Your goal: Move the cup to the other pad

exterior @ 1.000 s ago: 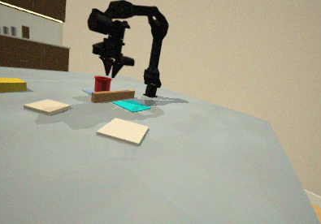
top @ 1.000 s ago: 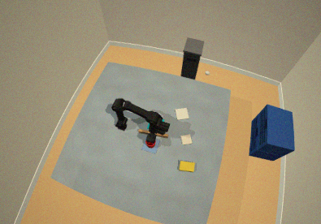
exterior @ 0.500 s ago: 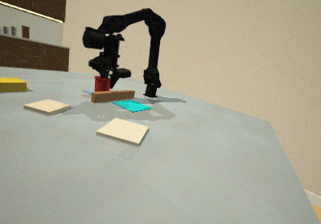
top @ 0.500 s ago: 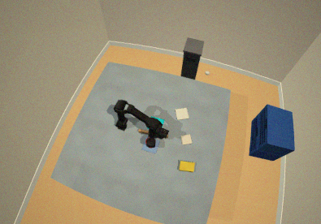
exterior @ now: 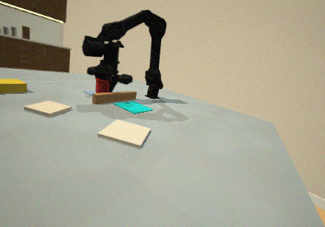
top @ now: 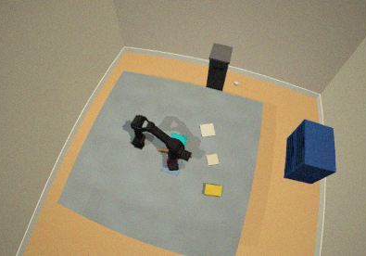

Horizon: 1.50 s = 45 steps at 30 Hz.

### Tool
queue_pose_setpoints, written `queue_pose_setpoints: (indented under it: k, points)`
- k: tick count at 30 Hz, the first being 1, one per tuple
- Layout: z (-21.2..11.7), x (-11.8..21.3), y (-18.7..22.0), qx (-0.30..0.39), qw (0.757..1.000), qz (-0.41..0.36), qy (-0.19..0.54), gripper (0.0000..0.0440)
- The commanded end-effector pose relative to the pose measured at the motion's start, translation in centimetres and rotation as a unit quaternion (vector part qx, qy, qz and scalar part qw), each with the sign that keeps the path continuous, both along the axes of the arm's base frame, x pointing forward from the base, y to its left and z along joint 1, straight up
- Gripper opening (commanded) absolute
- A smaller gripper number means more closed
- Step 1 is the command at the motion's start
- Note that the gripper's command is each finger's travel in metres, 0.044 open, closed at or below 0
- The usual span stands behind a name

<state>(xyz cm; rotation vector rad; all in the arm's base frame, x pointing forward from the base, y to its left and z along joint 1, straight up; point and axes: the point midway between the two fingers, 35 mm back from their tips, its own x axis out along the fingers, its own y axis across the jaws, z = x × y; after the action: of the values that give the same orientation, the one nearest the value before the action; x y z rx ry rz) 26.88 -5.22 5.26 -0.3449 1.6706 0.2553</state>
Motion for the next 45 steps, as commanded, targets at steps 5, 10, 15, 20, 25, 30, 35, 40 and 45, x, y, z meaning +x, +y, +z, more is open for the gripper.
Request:
queue_pose_setpoints:
  k: [5,10,15,20,25,30,35,40,45]
  points:
    - [1.2,0.1,-0.1,0.011,0.999,0.042,-0.002,0.0000]
    - [2.3,0.4,0.1,0.015,0.998,0.059,-0.009,0.0000]
    - [3.6,0.7,0.5,0.016,0.997,0.075,-0.018,0.0000]
    - [4.7,1.0,1.1,0.016,0.996,0.089,-0.026,0.0002]
    - [5.7,1.4,1.9,0.016,0.994,0.102,-0.036,0.0000]
    - [6.6,1.8,3.1,0.016,0.992,0.116,-0.048,0.0000]
    - [7.2,2.2,4.5,0.017,0.989,0.130,-0.062,0.0000]
    - [7.6,2.4,6.1,0.018,0.987,0.144,-0.075,0.0000]
    - [7.7,2.6,7.7,0.020,0.983,0.158,-0.087,0.0000]
